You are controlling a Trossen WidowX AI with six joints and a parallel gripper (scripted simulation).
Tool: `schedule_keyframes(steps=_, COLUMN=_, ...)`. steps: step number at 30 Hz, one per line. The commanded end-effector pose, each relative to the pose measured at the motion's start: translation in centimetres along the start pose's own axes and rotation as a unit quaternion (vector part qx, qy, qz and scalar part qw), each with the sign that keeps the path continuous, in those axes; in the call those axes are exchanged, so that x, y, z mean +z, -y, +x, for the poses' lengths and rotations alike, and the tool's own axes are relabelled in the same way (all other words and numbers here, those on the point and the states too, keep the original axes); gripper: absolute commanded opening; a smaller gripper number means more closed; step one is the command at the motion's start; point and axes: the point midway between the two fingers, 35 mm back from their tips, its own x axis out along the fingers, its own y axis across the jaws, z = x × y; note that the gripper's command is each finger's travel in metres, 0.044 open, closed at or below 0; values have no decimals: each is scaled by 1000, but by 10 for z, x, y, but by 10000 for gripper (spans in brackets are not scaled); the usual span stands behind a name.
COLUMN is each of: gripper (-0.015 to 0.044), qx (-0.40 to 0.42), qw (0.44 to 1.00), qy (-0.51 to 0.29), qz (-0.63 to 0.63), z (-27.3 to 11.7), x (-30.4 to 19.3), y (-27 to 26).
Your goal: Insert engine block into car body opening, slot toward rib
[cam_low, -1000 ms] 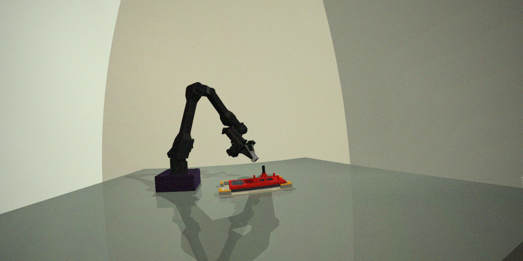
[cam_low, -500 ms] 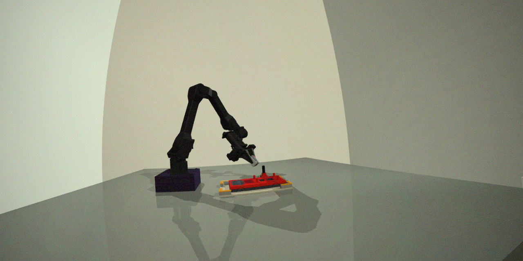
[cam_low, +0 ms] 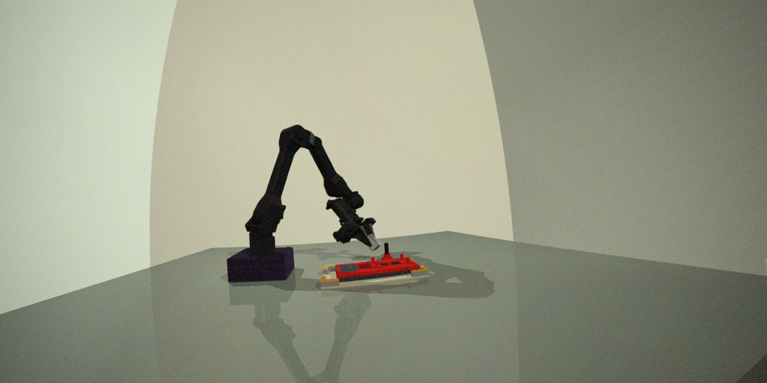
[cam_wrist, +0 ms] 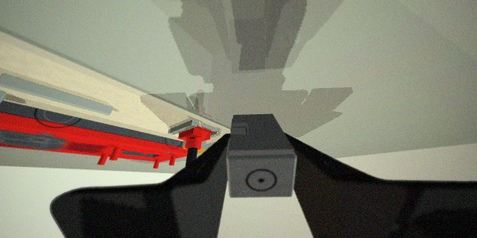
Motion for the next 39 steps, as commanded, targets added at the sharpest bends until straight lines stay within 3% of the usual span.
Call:
schedule_keyframes(steps=1, gripper=0, qx=5, qw=1000, qy=-1, qz=-5, z=7, x=6, y=-3)
schedule_keyframes(steps=20, gripper=0, qx=5, qw=1000, qy=-1, qz=-5, z=21, x=18, y=-1)
schedule_keyframes(steps=36, gripper=420, qx=1, qw=1000, qy=-3, qz=0, z=19, x=17, y=-1)
schedule_keyframes(steps=39, gripper=440, qx=1, qw=1000, qy=-3, qz=0, z=19, x=17, y=-1)
